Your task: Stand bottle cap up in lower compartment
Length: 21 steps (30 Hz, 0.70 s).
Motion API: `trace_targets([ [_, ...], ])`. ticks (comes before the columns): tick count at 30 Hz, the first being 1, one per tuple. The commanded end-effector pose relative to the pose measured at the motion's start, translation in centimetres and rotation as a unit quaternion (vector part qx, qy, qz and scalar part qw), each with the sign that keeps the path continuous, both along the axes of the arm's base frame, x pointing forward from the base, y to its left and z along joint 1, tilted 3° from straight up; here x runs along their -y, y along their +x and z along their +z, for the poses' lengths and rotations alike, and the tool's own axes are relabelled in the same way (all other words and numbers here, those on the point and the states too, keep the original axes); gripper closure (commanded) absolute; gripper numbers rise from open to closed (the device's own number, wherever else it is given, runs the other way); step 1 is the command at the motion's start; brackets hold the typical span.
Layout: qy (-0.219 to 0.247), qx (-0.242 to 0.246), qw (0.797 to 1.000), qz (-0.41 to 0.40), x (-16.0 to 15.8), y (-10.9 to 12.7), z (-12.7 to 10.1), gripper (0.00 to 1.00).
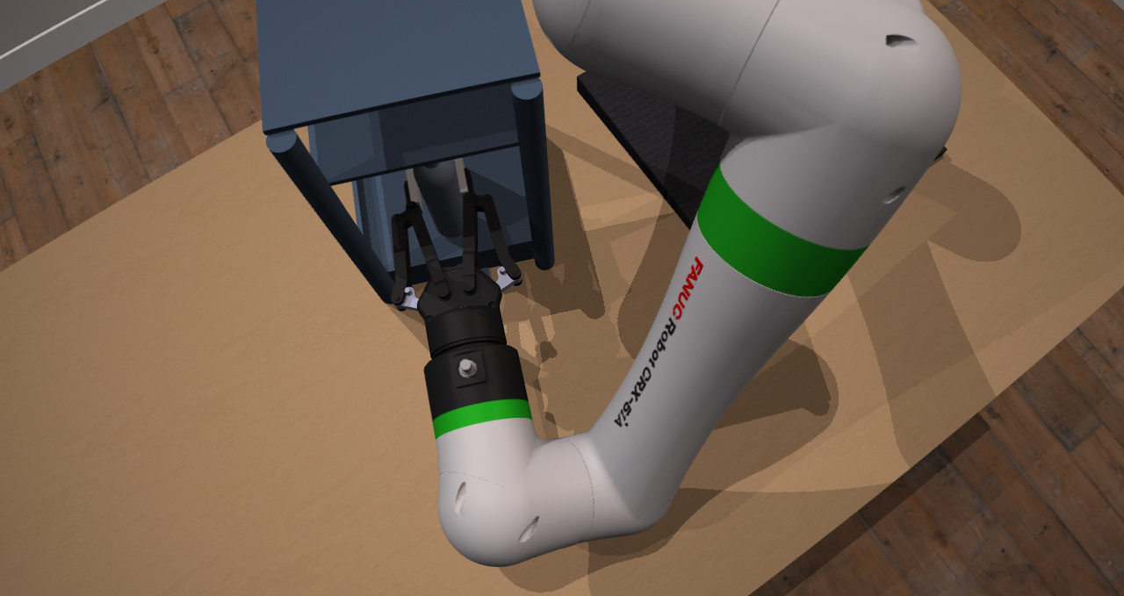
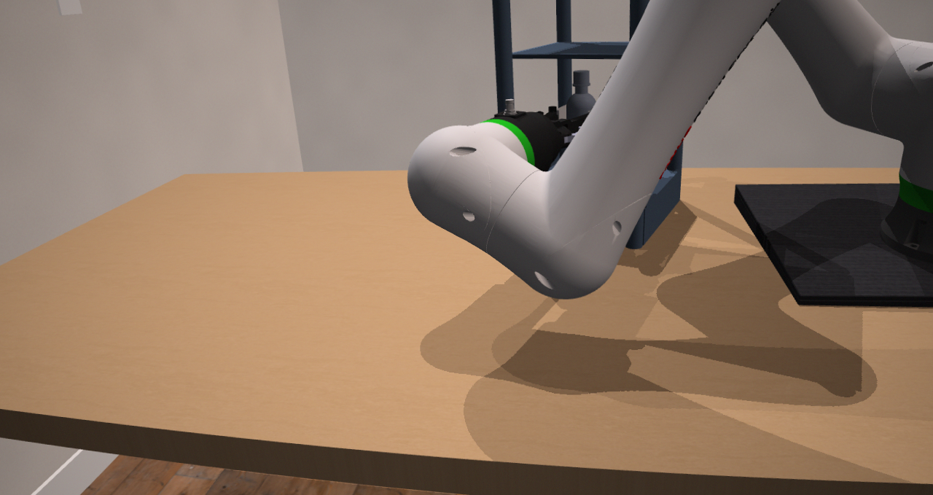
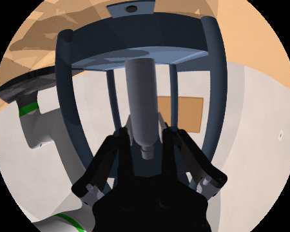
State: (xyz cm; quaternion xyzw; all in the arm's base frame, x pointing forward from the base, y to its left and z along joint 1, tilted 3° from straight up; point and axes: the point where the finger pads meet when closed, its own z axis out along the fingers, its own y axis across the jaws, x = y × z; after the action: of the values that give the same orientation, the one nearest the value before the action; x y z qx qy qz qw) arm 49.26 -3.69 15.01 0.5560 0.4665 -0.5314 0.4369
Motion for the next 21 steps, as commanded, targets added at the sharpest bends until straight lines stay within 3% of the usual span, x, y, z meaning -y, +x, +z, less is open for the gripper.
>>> trace_targets([
  [1, 0.000, 0.000, 1.000, 0.000, -0.03, 0.01, -0.40, 1.00],
  [21, 0.000, 0.000, 1.000, 0.000, -0.06, 0.01, -0.96, 1.00],
])
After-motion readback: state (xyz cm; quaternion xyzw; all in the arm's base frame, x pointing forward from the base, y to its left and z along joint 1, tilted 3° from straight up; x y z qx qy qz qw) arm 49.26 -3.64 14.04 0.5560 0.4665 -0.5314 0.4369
